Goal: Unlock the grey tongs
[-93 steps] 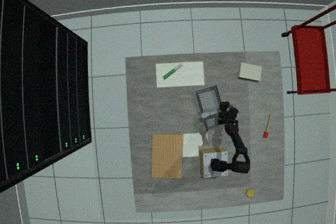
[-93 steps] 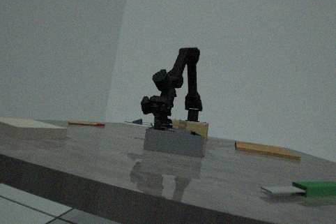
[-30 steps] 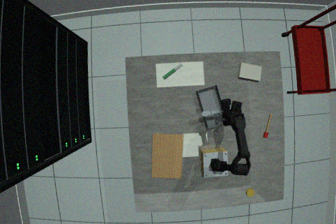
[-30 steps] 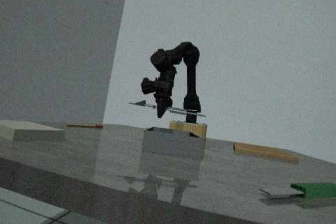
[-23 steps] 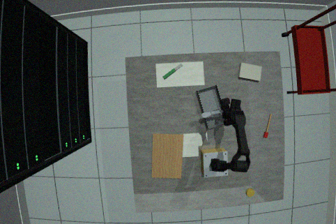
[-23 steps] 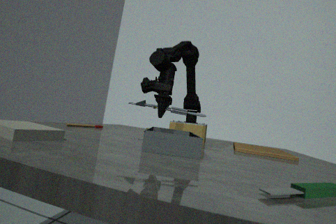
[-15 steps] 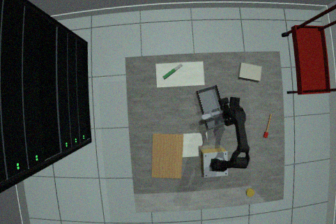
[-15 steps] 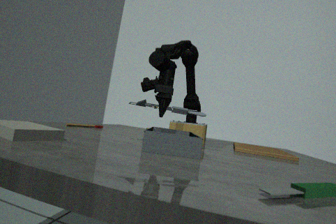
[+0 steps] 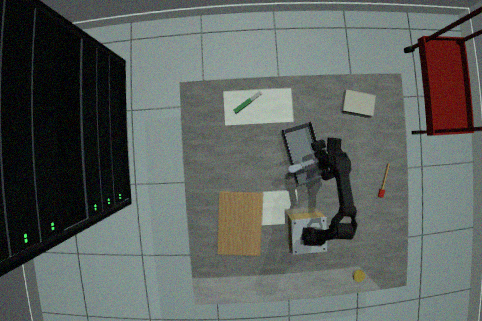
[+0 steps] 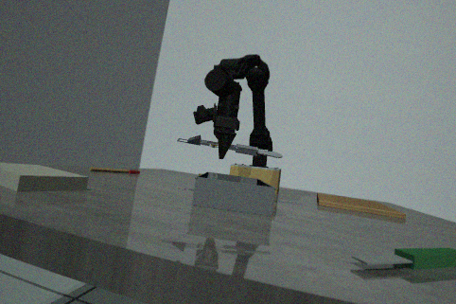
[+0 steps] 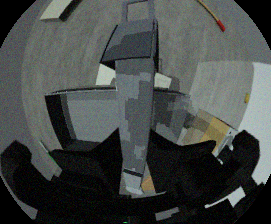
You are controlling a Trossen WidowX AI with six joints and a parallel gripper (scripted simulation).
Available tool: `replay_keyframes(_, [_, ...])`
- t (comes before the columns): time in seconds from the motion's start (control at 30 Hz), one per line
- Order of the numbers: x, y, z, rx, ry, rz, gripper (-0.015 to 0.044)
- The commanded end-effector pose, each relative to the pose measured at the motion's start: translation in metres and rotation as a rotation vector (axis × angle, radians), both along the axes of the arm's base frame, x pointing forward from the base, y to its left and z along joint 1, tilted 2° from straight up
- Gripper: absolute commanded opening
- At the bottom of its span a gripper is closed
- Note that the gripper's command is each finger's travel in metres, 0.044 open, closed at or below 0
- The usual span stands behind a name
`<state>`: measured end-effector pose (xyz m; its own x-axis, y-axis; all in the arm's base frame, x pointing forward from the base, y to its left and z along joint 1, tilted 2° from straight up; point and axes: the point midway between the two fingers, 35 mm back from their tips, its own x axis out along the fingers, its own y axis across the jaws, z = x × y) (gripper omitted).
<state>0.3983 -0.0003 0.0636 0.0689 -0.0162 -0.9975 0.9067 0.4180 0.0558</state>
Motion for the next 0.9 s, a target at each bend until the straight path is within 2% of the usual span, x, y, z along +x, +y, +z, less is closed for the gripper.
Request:
replay_keyframes(0.0, [-0.002, 0.023, 0.002, -0.002, 0.001, 0.066, -0.0150])
replay_keyframes(0.4, [-0.015, 0.090, 0.006, -0.011, 0.002, 0.272, -0.0150])
replay_keyframes(0.87, [-0.051, 0.175, 0.012, -0.018, 0.009, 0.534, -0.0150])
